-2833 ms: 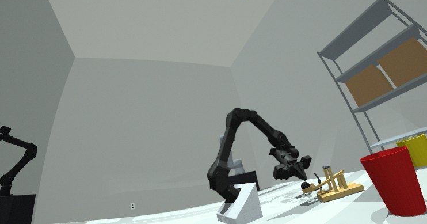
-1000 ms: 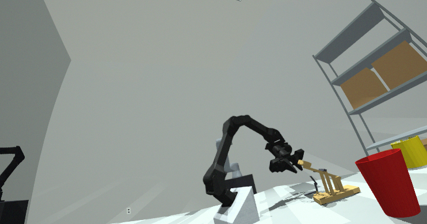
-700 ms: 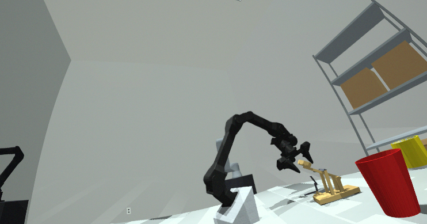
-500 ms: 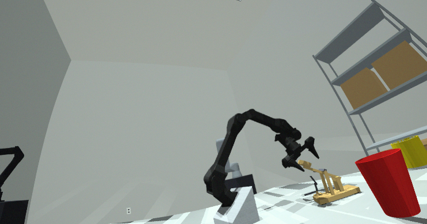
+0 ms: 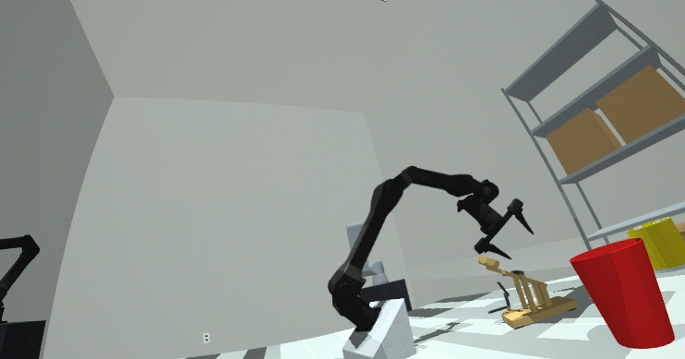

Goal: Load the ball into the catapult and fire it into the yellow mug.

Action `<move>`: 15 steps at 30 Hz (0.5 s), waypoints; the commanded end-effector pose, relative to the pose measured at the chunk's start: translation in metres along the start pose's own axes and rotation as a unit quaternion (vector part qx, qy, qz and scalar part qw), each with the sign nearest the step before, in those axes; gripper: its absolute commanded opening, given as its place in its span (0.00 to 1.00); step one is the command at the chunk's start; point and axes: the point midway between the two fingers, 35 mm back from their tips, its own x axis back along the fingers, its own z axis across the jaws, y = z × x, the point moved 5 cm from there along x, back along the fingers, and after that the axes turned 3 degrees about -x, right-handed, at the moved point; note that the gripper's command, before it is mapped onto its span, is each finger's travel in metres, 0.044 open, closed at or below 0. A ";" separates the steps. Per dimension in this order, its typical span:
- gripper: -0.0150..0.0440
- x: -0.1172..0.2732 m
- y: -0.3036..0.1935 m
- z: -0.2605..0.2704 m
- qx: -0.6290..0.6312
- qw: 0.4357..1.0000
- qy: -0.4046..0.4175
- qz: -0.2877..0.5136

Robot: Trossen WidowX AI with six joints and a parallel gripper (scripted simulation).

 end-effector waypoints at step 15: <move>1.00 -0.011 -0.018 -0.104 -0.273 0.953 -0.020 -0.130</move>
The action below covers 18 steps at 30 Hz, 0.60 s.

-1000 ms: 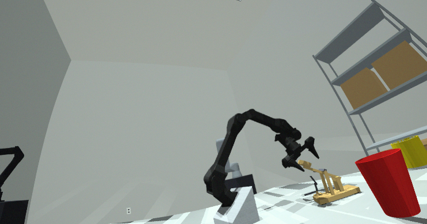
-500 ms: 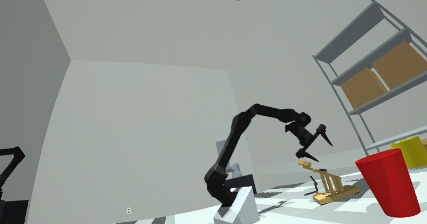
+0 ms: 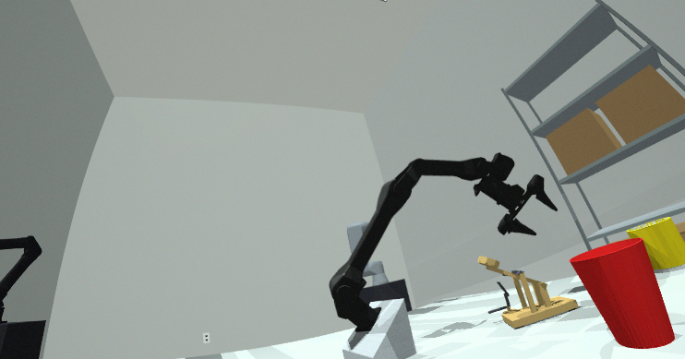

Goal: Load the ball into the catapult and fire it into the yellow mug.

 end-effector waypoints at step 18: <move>1.00 -0.006 -0.005 -0.134 -0.295 0.943 -0.031 -0.150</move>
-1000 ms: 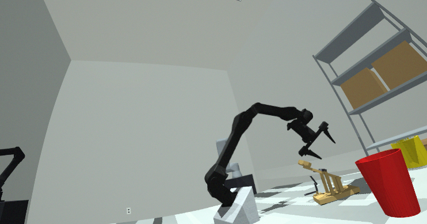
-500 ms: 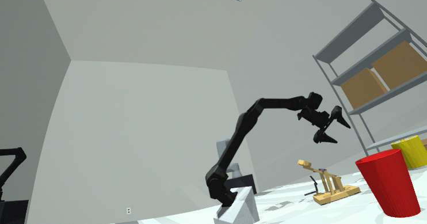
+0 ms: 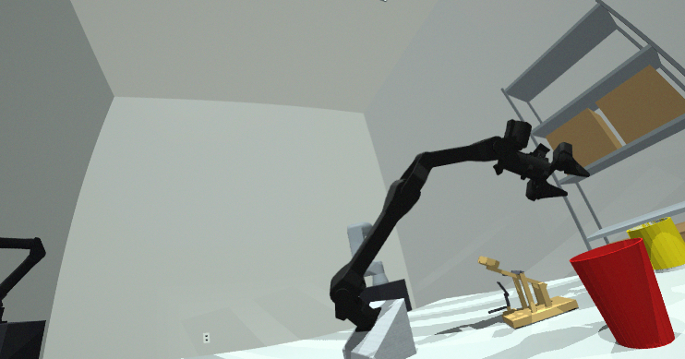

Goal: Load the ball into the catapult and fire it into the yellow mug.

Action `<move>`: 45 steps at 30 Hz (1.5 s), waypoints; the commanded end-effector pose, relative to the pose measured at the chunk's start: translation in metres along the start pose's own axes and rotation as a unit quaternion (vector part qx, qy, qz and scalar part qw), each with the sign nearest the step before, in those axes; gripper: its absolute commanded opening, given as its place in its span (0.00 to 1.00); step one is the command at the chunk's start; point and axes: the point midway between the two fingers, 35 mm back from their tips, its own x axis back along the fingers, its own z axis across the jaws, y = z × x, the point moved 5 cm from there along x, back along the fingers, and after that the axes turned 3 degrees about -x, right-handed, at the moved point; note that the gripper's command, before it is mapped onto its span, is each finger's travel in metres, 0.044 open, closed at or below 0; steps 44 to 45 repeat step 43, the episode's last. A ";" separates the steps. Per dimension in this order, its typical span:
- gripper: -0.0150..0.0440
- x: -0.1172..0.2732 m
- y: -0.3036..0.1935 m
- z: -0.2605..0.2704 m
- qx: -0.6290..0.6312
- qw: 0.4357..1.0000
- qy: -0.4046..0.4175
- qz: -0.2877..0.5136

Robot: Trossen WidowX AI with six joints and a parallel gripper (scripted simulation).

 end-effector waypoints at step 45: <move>1.00 0.002 0.007 -0.024 -0.067 0.997 -0.007 -0.030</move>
